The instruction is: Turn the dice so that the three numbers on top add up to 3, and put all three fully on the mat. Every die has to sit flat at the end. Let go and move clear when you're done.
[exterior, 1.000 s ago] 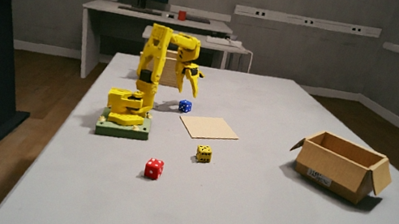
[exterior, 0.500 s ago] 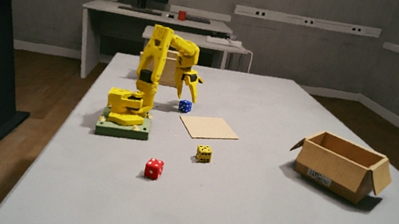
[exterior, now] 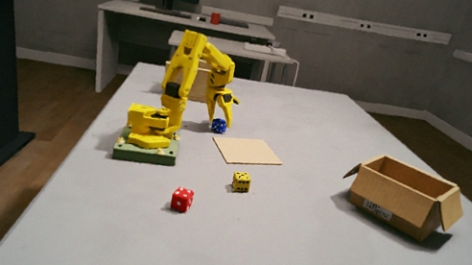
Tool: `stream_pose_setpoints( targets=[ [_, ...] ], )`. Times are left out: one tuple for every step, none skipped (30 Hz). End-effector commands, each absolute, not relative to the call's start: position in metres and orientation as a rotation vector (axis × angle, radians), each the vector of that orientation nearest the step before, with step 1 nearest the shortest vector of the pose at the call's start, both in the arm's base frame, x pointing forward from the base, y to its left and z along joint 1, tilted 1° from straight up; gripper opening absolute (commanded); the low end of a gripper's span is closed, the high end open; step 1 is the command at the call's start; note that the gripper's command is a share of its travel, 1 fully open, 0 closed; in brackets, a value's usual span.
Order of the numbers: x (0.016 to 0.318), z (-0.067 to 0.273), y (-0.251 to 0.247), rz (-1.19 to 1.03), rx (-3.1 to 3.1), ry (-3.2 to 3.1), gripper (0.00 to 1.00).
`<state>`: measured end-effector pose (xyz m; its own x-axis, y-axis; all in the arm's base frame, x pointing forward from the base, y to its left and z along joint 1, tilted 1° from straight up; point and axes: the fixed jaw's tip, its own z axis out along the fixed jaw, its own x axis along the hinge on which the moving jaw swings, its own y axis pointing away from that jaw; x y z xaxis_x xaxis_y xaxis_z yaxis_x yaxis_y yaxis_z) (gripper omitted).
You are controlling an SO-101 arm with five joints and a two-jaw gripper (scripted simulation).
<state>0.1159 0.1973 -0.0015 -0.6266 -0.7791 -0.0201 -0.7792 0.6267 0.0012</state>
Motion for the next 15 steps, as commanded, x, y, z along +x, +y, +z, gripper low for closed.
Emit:
stream_pose_setpoints(
  targets=[
    [0.1127, -0.0083, 0.1944, -0.003, -1.354, 2.838, 0.35],
    [0.1127, -0.0085, 0.1944, -0.003, -1.354, 2.838, 0.35],
    [0.1127, -0.0086, 0.1944, -0.003, -1.354, 2.838, 0.35],
    [0.1127, -0.0086, 0.1944, -0.003, -1.354, 2.838, 0.35],
    [0.1127, -0.0086, 0.1944, -0.003, -1.354, 2.838, 0.35],
    [0.1127, -0.0086, 0.1944, -0.003, -1.354, 2.838, 0.35],
    [0.1127, -0.0086, 0.1944, -0.003, -1.354, 2.838, 0.35],
    [0.1127, -0.0086, 0.1944, -0.003, -1.354, 2.838, 0.35],
    [0.1127, -0.0086, 0.1944, -0.003, -1.354, 2.838, 0.35],
    [0.1127, -0.0086, 0.1944, -0.003, -1.354, 2.838, 0.35],
    [0.1127, -0.0086, 0.1944, -0.003, -1.354, 2.838, 0.35],
    [0.1128, -0.0086, 0.1943, -0.003, -1.354, 2.838, 0.35],
    [0.1128, -0.0086, 0.1943, -0.003, -1.354, 2.838, 0.35],
    [0.1129, -0.0086, 0.1942, -0.003, -1.353, 2.838, 0.34],
    [0.113, -0.0086, 0.1941, -0.003, -1.353, 2.838, 0.34]
  ],
)
